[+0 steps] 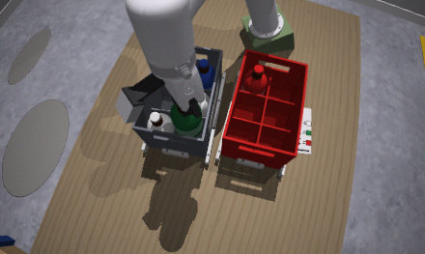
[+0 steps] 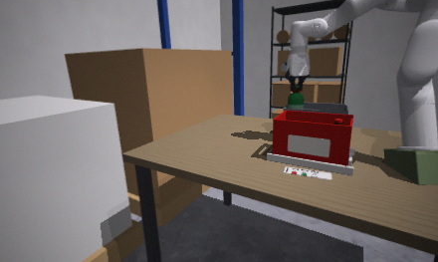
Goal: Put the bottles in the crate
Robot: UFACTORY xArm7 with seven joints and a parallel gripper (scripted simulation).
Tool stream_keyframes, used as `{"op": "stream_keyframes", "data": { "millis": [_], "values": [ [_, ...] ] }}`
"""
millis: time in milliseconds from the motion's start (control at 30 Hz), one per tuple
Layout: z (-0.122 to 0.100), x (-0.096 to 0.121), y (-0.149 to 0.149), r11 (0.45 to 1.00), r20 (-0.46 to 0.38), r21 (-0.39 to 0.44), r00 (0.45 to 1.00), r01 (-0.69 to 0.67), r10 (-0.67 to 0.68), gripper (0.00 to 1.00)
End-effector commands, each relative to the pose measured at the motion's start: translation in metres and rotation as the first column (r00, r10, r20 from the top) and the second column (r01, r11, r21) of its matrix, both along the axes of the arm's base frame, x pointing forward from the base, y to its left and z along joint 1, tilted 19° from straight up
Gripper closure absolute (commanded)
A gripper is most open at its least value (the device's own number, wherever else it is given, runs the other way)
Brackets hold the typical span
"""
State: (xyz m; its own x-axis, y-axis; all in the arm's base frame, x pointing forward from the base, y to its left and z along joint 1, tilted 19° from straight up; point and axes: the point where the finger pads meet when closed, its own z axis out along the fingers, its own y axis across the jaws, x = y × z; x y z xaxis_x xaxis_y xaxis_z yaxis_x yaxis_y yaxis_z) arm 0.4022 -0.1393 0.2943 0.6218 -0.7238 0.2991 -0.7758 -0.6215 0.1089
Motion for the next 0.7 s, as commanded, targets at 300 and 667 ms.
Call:
{"op": "stream_keyframes", "data": {
  "millis": [300, 667],
  "values": [
    [0.021, -0.001, 0.007, 1.000, 0.005, -0.001, 1.000, -0.001, 0.001, 1.00],
    [0.036, -0.003, 0.011, 1.000, 0.005, -0.001, 1.000, -0.001, 0.001, 1.00]
  ]
}}
